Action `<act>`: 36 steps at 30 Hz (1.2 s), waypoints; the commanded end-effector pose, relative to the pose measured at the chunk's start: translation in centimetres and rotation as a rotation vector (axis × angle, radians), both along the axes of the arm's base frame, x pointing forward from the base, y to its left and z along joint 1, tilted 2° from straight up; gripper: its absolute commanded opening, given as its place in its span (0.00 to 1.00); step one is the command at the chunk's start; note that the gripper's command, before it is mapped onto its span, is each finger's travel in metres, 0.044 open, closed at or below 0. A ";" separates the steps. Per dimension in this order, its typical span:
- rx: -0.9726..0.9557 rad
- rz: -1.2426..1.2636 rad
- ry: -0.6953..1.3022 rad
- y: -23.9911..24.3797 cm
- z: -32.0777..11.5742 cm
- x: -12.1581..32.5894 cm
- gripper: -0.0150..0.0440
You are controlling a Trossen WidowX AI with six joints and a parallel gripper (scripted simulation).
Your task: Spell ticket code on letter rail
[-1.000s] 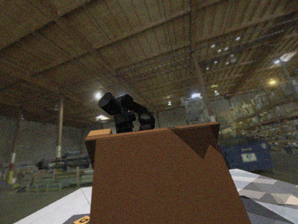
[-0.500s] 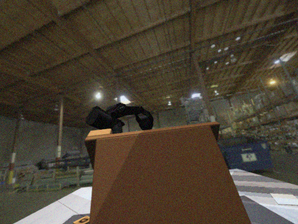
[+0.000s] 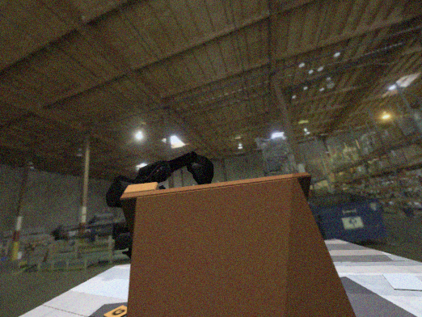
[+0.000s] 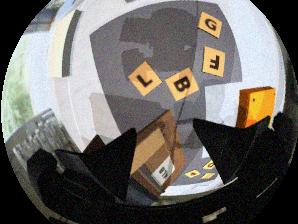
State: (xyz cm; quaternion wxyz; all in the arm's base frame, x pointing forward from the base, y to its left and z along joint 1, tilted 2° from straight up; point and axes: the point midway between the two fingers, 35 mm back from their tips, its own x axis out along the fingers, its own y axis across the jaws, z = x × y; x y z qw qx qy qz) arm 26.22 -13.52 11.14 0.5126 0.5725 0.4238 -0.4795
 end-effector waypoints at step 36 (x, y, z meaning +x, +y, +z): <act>0.068 -1.184 0.131 -3.0 -9.4 -4.0 0.83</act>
